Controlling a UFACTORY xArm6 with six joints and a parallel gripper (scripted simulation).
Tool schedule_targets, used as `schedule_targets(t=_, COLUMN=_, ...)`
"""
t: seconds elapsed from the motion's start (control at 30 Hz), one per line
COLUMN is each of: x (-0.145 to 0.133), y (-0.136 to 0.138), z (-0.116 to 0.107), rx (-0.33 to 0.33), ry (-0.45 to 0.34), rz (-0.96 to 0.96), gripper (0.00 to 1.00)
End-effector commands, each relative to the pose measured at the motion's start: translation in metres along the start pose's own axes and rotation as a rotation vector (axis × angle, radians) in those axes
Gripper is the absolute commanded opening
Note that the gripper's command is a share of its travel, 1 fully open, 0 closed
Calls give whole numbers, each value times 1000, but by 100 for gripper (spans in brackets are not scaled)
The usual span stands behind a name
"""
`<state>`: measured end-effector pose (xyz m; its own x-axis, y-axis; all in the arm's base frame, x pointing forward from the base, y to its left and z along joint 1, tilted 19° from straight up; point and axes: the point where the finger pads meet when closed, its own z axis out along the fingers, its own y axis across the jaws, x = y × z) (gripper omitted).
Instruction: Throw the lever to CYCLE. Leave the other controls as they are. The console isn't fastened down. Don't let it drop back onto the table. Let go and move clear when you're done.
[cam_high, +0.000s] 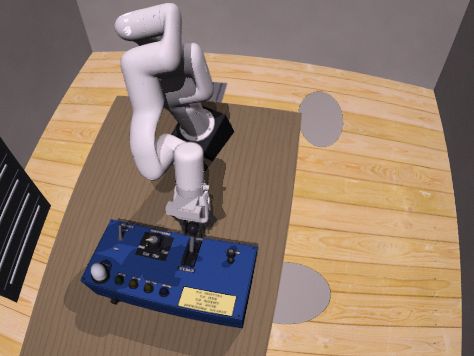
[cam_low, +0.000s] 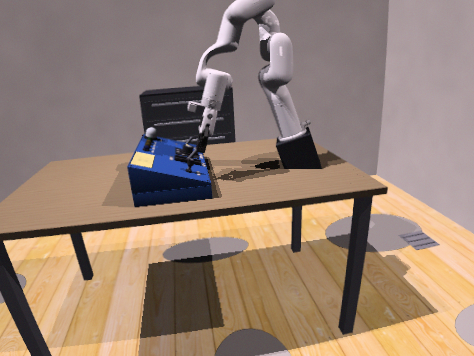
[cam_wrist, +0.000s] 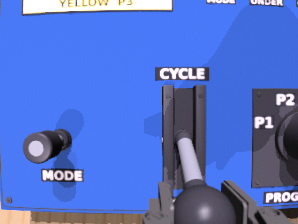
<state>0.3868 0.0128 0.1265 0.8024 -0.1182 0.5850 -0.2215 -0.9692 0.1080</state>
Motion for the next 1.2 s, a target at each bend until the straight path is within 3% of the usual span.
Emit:
schedule_targets(t=0.0, x=1, y=0, z=0, rx=1, ry=3, rz=0, gripper=0)
schedule_targets(t=1.17, x=7, y=0, z=-3, rx=1, ry=3, rz=0, gripper=0)
